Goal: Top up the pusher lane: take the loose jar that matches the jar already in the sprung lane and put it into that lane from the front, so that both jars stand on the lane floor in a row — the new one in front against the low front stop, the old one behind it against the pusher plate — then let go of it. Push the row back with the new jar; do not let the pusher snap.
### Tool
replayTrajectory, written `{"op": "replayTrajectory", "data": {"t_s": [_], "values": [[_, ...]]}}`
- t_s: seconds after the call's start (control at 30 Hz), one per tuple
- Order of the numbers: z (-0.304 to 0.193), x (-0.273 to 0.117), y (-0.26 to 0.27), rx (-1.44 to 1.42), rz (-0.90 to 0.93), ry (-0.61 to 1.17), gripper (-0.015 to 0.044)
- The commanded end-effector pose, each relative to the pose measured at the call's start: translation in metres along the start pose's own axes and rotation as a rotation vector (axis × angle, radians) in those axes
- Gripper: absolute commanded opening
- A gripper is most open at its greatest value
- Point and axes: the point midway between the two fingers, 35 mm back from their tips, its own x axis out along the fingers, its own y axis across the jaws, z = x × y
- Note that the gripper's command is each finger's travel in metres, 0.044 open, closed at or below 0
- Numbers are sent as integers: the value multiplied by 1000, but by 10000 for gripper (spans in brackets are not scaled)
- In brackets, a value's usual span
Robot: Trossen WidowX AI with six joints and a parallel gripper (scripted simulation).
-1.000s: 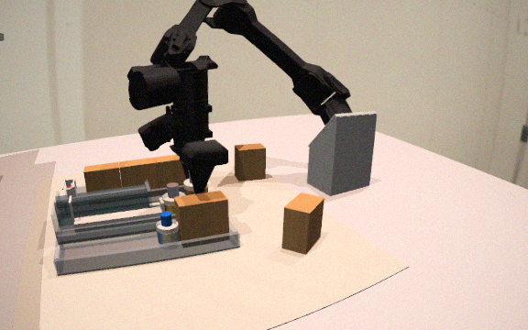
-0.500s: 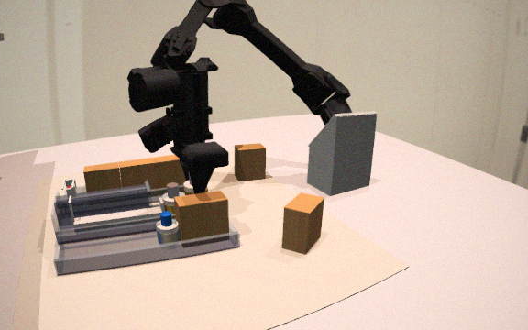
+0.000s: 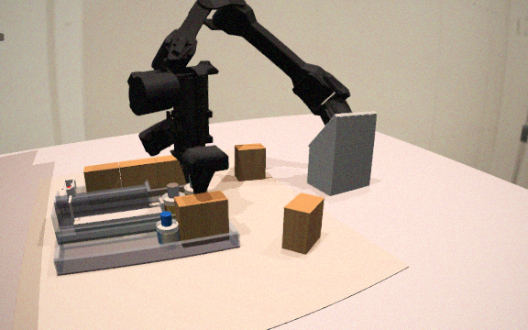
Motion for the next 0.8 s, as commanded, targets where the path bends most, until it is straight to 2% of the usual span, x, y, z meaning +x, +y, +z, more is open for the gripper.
{"op": "replayTrajectory", "data": {"t_s": [0.0, 0.77], "values": [[4, 4, -3, 14, -10, -11, 0], [3, 11, -4, 14, -11, -11, 0]]}}
